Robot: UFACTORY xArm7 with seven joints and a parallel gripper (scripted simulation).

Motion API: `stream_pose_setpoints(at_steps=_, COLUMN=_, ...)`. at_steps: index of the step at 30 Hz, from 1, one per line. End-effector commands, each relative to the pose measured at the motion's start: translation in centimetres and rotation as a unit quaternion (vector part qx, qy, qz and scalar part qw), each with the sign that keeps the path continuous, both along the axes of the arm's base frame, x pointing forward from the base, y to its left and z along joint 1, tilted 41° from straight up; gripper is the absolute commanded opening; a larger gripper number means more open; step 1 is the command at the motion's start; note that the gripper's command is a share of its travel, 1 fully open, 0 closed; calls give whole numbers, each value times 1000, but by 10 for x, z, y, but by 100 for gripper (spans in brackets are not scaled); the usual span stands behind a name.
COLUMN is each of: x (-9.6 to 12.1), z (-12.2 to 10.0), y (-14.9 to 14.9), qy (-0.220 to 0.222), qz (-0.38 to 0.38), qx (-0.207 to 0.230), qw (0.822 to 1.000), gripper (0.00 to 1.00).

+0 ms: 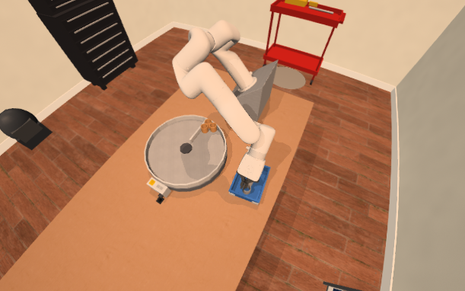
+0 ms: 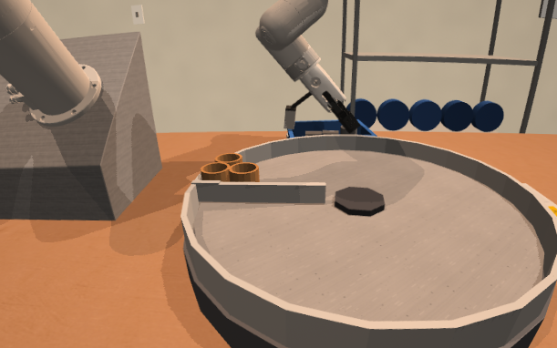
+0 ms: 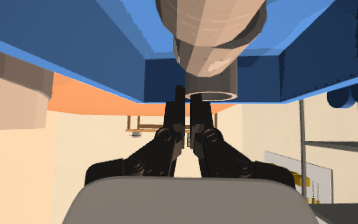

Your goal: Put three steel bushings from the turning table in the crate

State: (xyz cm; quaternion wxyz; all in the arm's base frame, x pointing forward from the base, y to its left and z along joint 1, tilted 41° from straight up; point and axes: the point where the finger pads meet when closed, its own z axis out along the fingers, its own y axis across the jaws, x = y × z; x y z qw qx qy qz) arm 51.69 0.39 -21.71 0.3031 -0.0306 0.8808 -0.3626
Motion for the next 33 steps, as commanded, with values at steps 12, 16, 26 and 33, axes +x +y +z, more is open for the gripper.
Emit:
stream_pose_setpoints(at_steps=12, x=1, z=0, y=2, qy=-1, qz=1, qx=2, qw=1000, gripper=0)
stream_pose_setpoints(at_steps=16, x=1, z=0, y=2, qy=-1, qz=1, qx=2, qw=1000, gripper=0)
stream_pose_setpoints(at_steps=26, x=1, z=-1, y=1, qy=-1, qz=1, qx=2, qw=1000, gripper=0)
stream_pose_setpoints(at_steps=33, x=1, z=-3, y=-1, qy=-1, qz=1, qx=2, qw=1000, gripper=0)
